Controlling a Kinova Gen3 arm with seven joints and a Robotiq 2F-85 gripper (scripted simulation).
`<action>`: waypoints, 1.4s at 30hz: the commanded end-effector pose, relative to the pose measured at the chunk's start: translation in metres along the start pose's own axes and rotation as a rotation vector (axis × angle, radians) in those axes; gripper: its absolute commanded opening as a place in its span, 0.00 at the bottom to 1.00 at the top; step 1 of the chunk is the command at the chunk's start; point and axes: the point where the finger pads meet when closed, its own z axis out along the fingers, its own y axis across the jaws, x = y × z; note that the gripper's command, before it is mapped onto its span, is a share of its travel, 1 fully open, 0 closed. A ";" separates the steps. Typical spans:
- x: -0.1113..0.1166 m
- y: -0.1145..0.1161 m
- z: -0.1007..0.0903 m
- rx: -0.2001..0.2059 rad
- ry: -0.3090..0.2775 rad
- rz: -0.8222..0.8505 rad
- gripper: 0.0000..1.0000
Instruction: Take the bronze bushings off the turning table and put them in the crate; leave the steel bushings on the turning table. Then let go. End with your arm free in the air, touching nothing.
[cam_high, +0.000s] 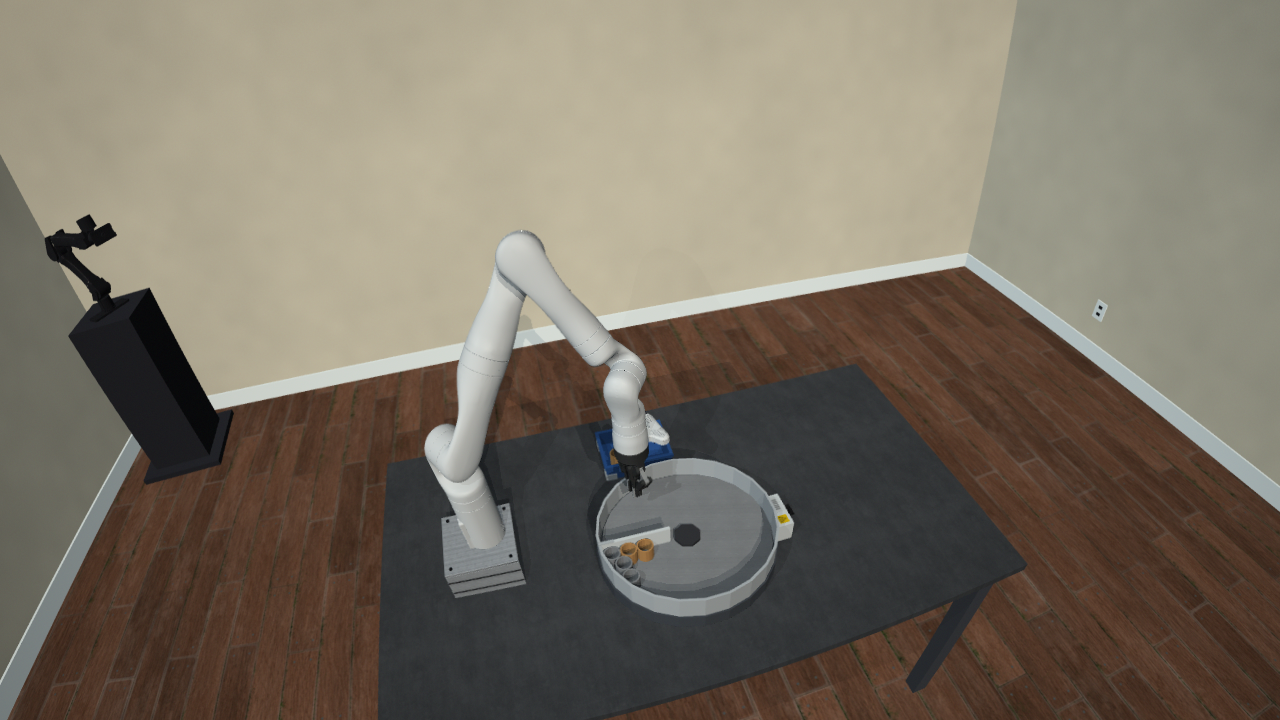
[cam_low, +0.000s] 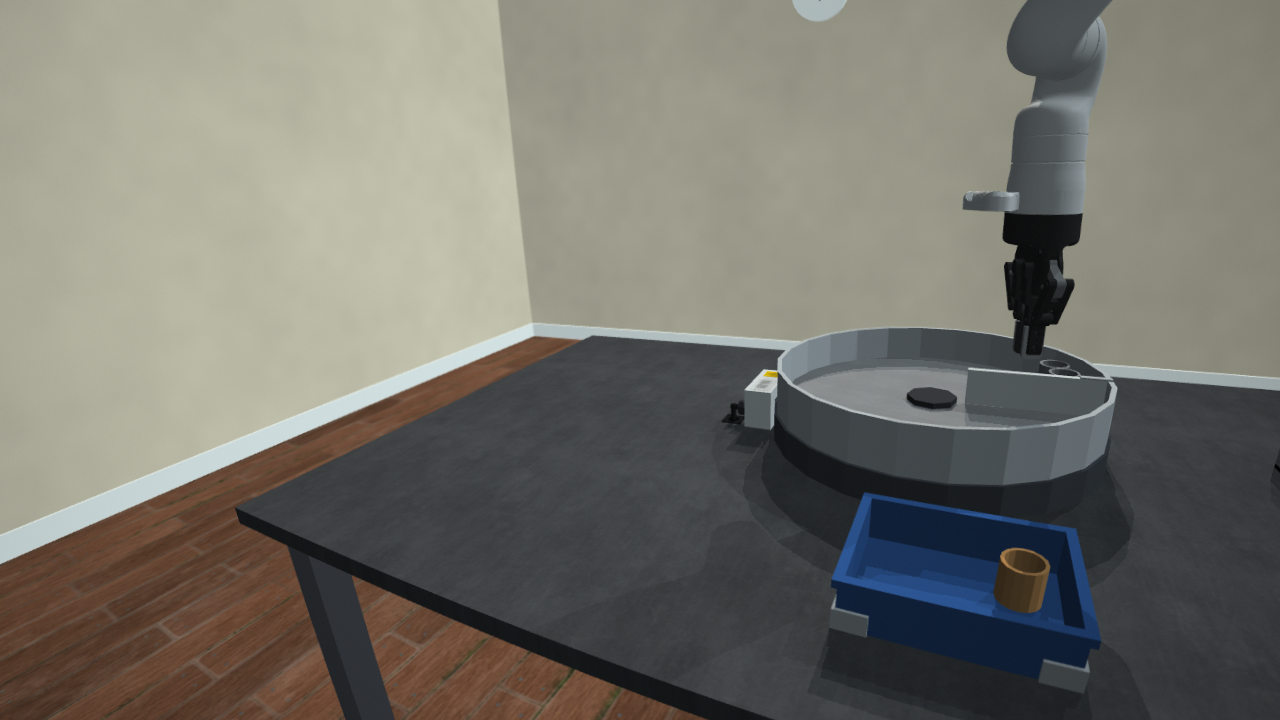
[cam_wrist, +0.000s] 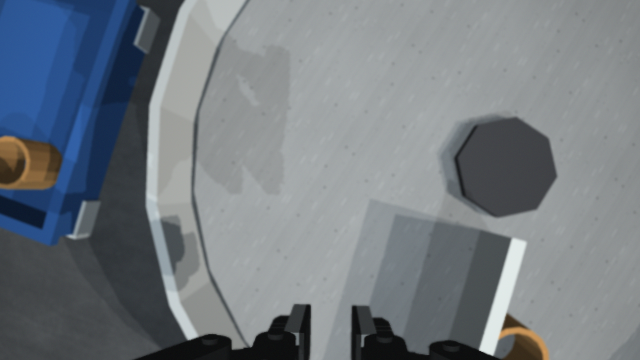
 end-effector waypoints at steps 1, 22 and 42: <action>0.000 0.001 0.000 0.000 0.000 0.004 0.18; -0.025 0.080 0.007 0.000 0.002 0.001 0.18; -0.036 0.114 0.025 0.000 0.002 0.001 0.18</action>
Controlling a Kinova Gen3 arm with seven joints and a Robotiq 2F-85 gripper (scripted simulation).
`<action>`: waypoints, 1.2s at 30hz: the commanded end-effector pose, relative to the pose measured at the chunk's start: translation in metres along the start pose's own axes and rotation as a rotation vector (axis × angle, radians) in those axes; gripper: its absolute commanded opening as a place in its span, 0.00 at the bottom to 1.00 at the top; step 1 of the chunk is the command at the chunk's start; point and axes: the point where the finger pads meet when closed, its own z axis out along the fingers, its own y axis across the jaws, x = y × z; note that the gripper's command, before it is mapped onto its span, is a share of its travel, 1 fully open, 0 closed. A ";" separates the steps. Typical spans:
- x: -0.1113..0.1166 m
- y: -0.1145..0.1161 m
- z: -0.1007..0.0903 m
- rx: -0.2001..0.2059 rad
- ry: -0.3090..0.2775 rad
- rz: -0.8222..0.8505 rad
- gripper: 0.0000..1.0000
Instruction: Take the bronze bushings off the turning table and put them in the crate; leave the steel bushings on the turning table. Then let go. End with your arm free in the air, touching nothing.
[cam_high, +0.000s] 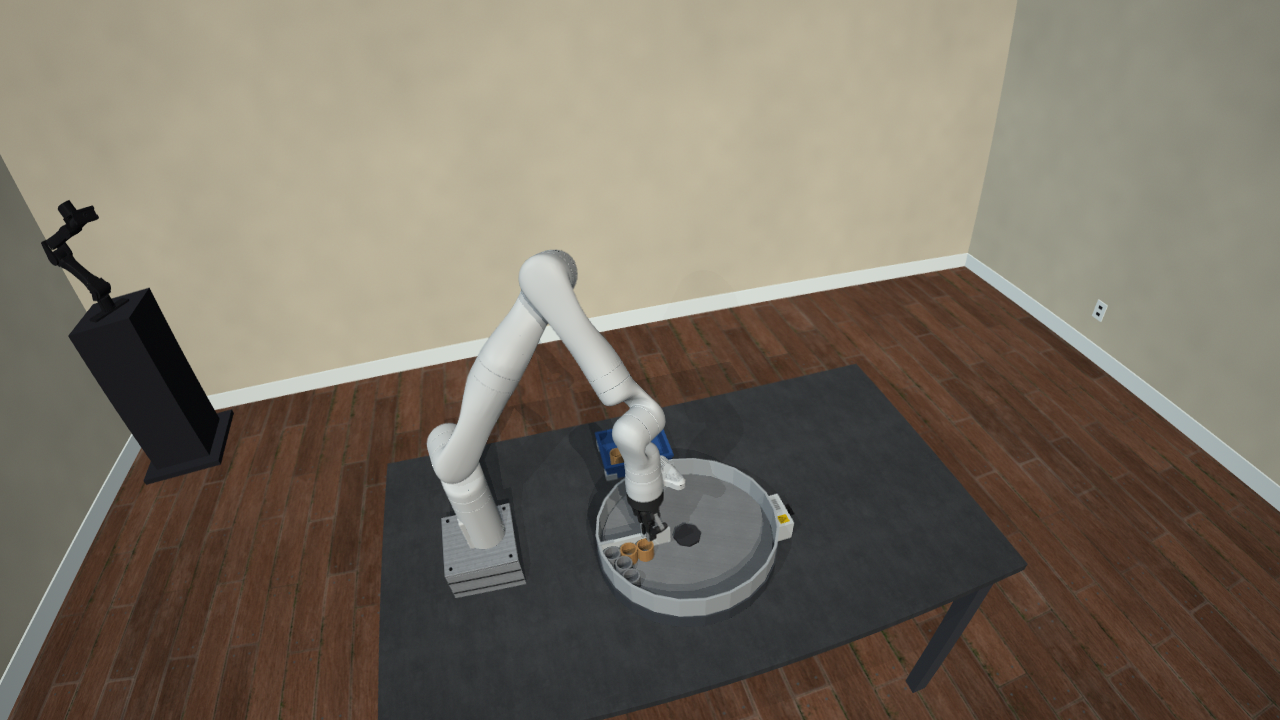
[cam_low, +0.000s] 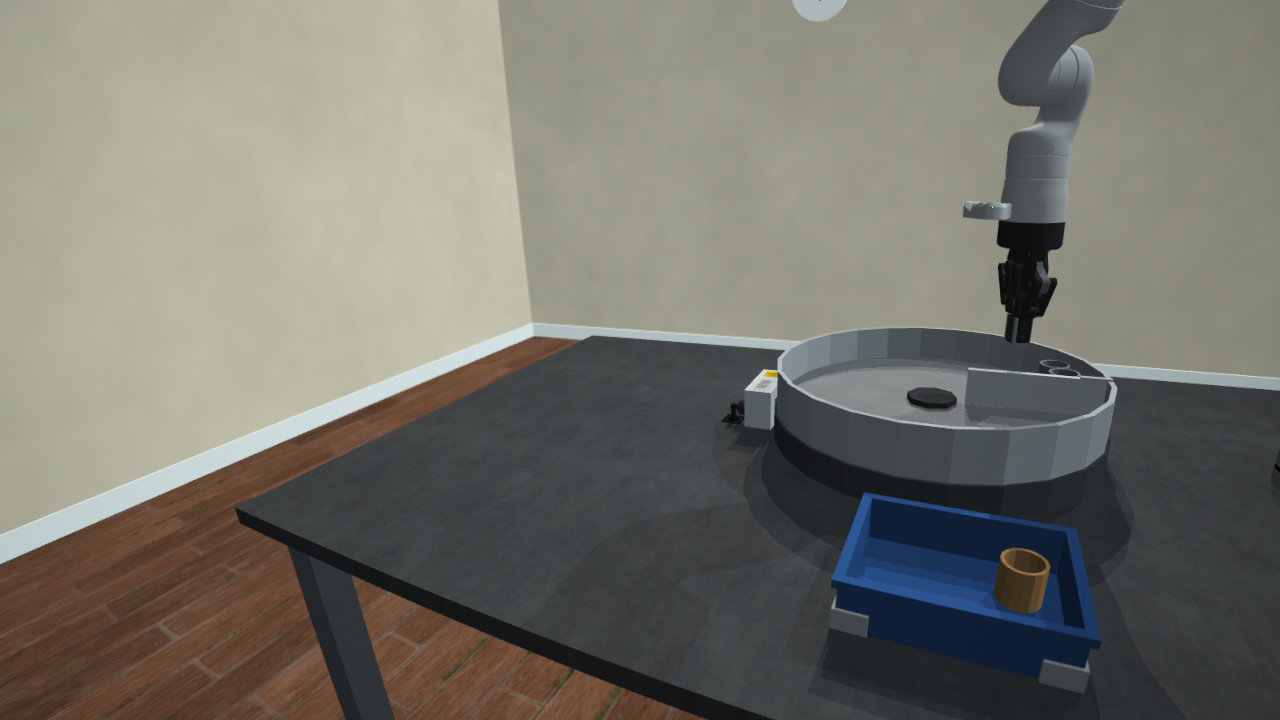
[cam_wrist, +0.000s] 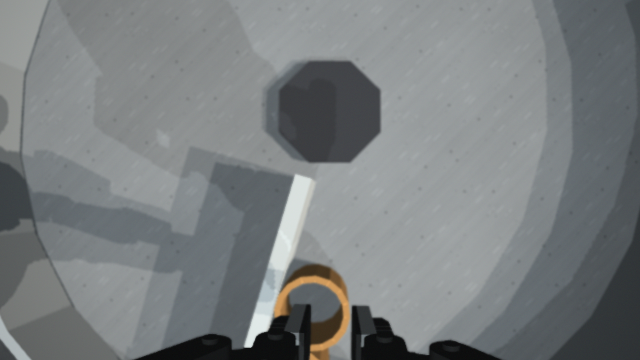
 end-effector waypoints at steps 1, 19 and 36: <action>-0.004 0.001 0.006 0.002 -0.010 0.007 0.18; -0.005 0.002 0.021 0.002 -0.010 0.009 0.18; -0.006 0.003 0.036 0.002 -0.011 0.011 0.18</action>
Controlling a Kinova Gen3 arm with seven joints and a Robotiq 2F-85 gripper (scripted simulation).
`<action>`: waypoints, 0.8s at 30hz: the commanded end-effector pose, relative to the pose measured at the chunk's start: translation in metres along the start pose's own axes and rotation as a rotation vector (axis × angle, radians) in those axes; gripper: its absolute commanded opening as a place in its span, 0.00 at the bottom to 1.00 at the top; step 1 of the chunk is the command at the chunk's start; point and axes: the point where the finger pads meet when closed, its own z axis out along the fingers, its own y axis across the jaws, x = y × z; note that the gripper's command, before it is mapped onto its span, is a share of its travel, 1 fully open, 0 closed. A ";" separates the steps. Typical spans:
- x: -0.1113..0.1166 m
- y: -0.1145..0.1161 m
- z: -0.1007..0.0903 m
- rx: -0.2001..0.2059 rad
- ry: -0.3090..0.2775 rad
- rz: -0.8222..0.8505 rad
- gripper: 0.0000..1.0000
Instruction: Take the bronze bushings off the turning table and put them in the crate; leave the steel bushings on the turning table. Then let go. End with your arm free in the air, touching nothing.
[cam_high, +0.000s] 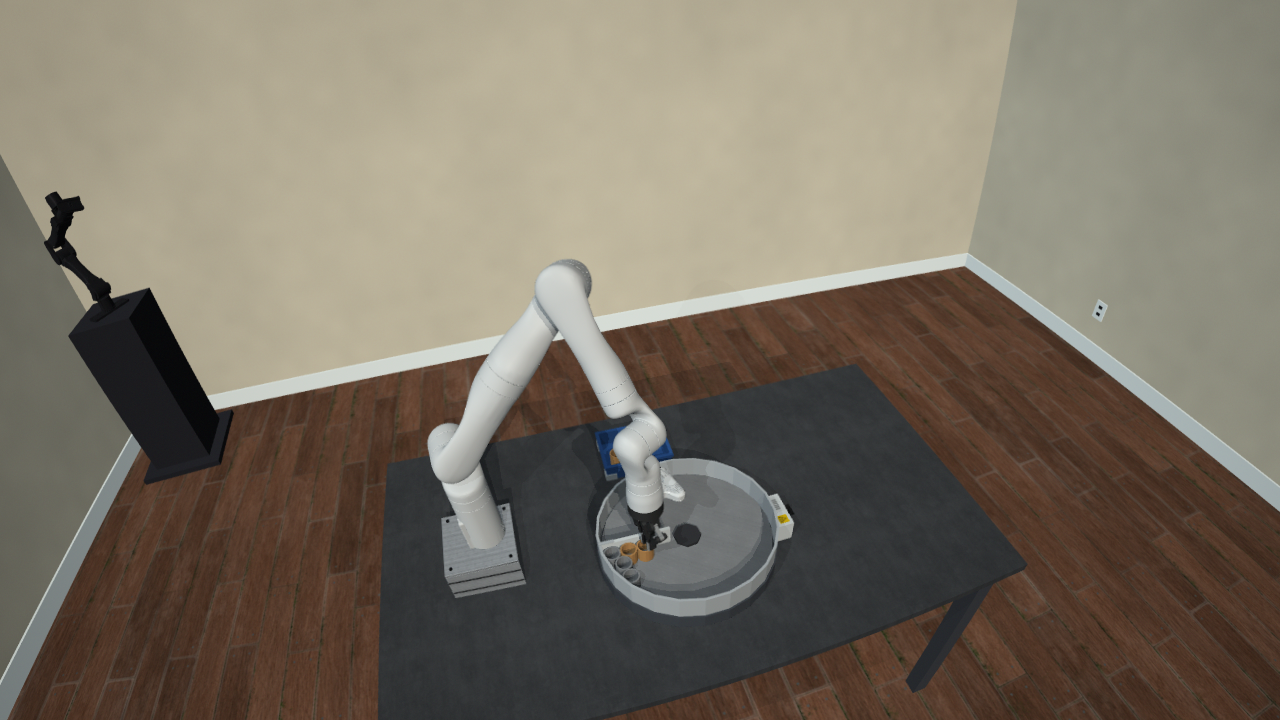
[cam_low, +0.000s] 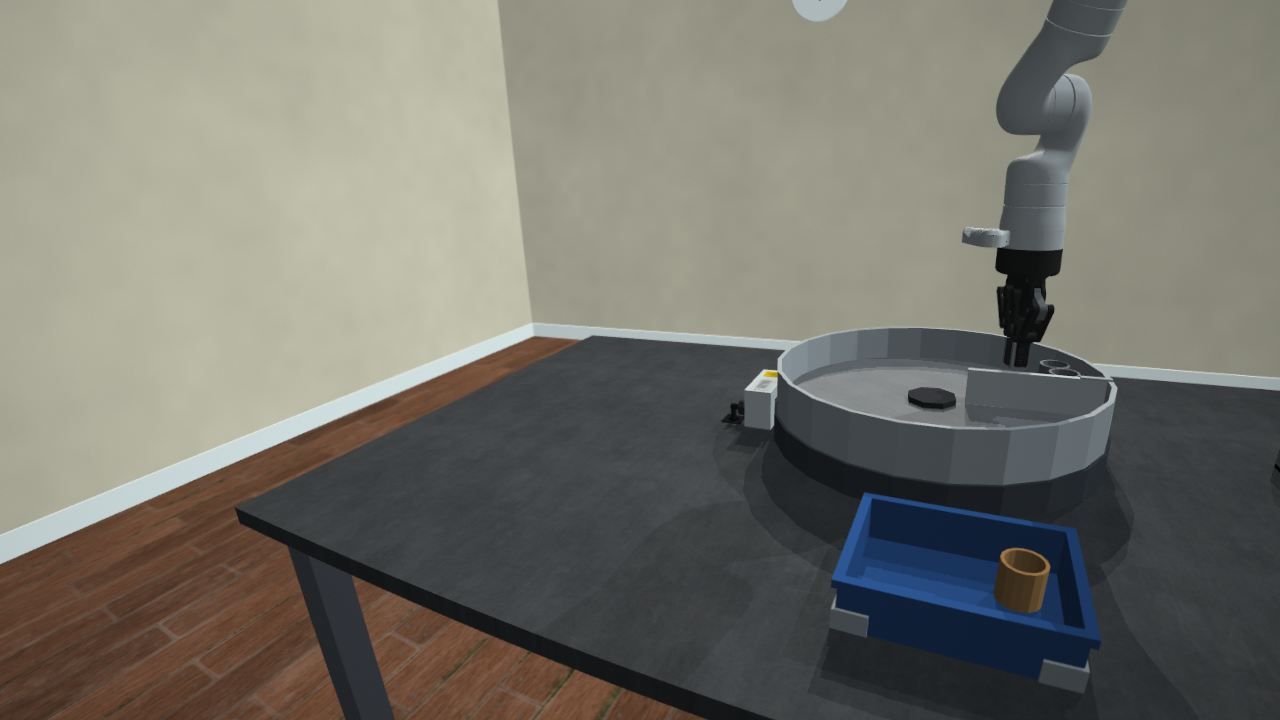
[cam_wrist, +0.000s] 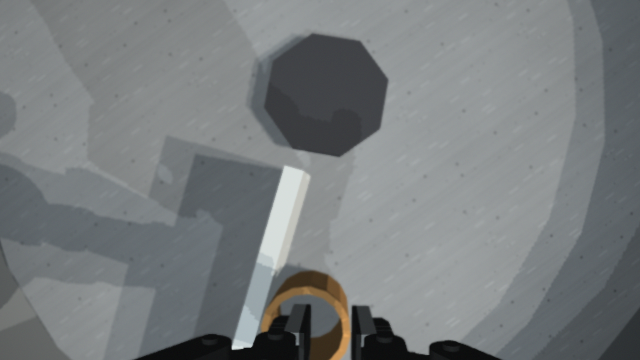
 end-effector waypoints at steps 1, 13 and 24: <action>-0.004 0.002 0.003 0.001 -0.007 0.007 0.18; -0.004 0.002 0.006 0.001 -0.007 0.007 0.18; -0.004 0.002 0.009 0.001 -0.007 0.007 0.18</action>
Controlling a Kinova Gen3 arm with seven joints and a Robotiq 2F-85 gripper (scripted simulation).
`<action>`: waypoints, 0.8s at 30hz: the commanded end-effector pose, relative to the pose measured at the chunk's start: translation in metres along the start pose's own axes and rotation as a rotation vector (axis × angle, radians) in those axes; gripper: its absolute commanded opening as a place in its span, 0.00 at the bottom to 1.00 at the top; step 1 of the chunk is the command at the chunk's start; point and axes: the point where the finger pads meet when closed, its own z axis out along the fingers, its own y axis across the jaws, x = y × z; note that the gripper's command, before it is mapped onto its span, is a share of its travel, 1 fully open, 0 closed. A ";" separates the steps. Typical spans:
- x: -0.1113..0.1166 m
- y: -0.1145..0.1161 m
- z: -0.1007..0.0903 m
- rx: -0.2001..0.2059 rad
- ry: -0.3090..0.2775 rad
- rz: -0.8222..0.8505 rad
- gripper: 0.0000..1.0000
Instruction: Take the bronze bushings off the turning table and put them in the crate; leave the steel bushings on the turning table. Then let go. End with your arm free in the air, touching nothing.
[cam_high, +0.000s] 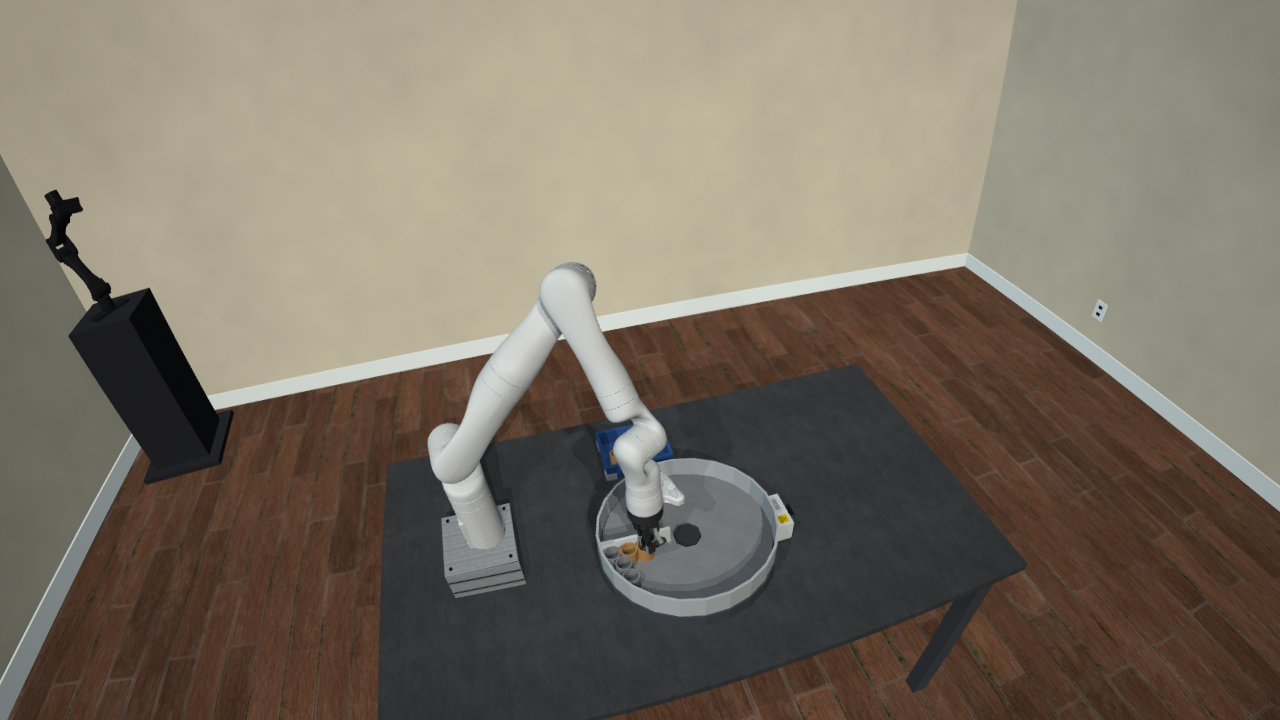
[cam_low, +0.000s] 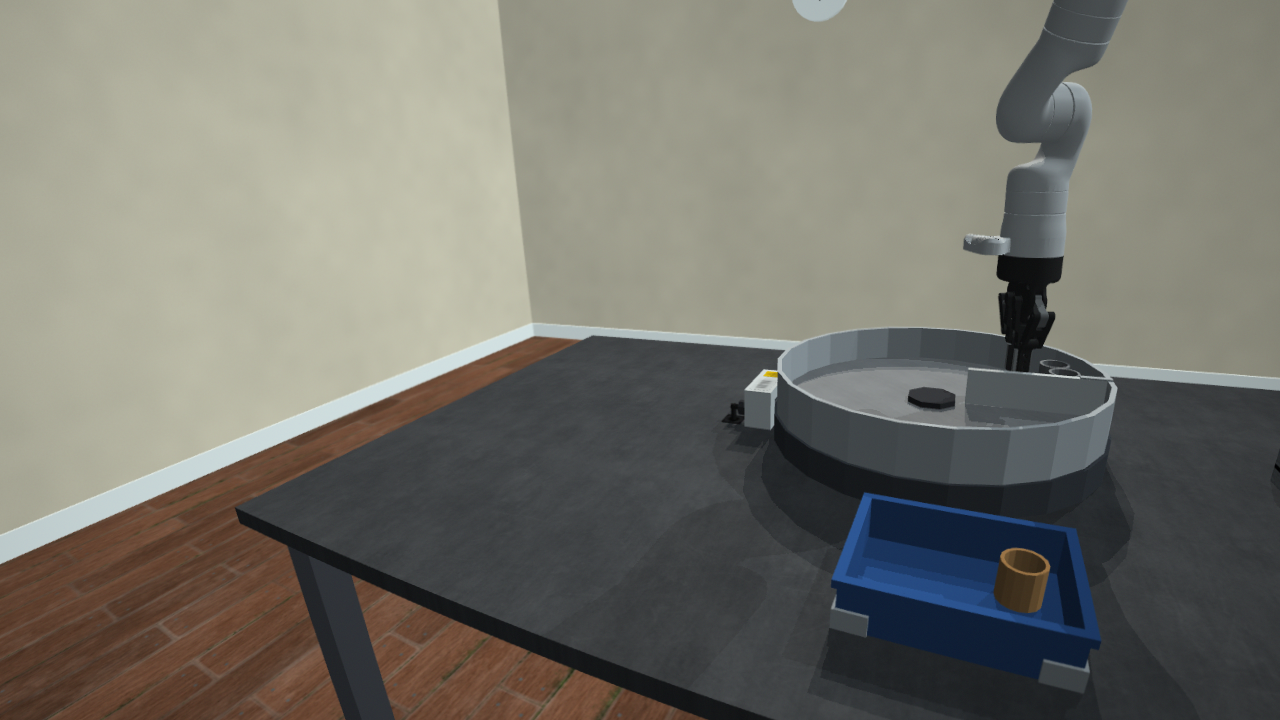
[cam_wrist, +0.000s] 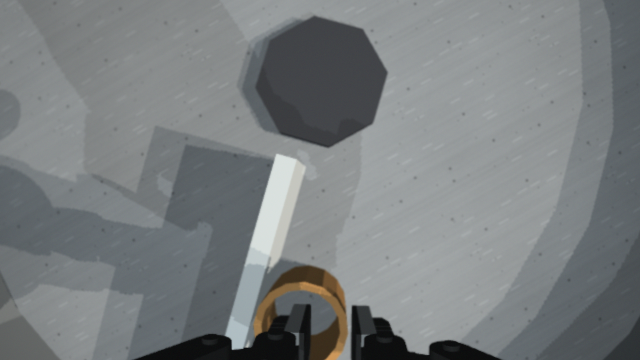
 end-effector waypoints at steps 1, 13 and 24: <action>0.000 0.000 0.000 0.000 0.001 0.000 0.18; 0.000 0.000 0.006 0.000 0.001 0.001 0.18; 0.000 0.000 0.011 0.000 0.001 0.001 0.18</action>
